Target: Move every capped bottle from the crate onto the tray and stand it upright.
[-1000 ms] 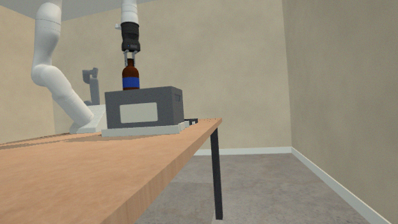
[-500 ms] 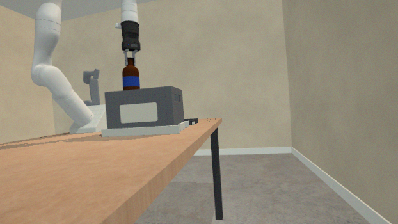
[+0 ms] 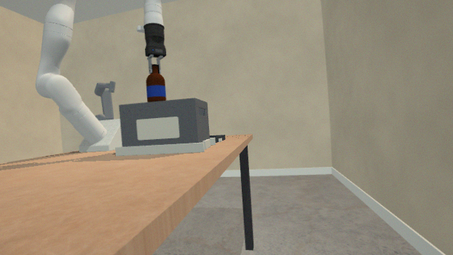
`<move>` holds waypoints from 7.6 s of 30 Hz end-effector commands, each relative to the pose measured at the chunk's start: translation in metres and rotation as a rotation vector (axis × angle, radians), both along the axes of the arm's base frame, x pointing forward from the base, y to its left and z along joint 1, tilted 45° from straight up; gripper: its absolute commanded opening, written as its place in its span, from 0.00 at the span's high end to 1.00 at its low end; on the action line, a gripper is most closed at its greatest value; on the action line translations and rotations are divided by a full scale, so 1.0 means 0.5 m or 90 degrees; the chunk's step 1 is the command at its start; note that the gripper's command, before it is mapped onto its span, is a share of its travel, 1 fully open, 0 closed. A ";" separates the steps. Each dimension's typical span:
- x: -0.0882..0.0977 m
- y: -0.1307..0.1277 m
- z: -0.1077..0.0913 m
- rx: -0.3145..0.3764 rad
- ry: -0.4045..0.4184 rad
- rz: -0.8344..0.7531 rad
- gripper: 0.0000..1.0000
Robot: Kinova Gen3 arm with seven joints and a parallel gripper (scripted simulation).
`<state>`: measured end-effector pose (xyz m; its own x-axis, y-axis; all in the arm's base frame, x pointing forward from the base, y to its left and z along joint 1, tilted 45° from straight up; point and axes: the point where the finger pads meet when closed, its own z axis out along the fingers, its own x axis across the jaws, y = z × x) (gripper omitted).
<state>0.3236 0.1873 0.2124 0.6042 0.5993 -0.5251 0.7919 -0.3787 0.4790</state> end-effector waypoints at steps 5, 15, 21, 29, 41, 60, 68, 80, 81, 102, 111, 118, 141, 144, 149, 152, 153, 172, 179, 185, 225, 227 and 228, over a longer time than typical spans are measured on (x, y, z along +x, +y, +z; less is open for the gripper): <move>0.019 0.021 -0.017 0.000 0.004 -0.004 1.00; 0.054 0.047 -0.041 0.000 0.002 -0.002 1.00; 0.073 0.062 -0.056 0.000 0.004 -0.004 1.00; 0.096 0.080 -0.069 0.001 0.001 0.000 1.00; 0.131 0.107 -0.091 0.001 -0.001 0.003 1.00; 0.191 0.154 -0.134 0.001 0.000 0.003 1.00; 0.221 0.176 -0.160 0.000 0.003 -0.002 1.00; 0.236 0.201 -0.180 0.001 0.002 0.002 1.00; 0.237 0.204 -0.183 0.001 0.002 0.001 1.00; 0.242 0.248 -0.232 0.000 0.003 -0.002 1.00; 0.243 0.263 -0.242 0.000 0.001 0.002 1.00; 0.239 0.280 -0.263 0.000 0.002 -0.002 1.00; 0.234 0.307 -0.292 0.000 0.004 -0.003 1.00; 0.238 0.306 -0.285 -0.001 0.000 0.002 1.00; 0.236 0.308 -0.289 0.000 0.002 0.000 1.00; 0.234 0.309 -0.291 0.000 0.002 -0.002 1.00; 0.234 0.309 -0.292 0.000 0.003 -0.002 1.00; 0.241 0.271 -0.329 0.000 0.003 -0.003 1.00; 0.245 0.256 -0.342 -0.003 0.004 -0.002 1.00; 0.246 0.240 -0.361 -0.001 0.004 -0.003 1.00; 0.255 0.143 -0.459 0.000 0.004 -0.003 1.00; 0.257 0.146 -0.455 -0.002 0.005 0.002 1.00; 0.257 0.143 -0.458 -0.002 0.005 0.002 1.00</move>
<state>0.4516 0.2596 -0.0150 0.5982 0.5976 -0.5340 0.7971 -0.3750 0.4733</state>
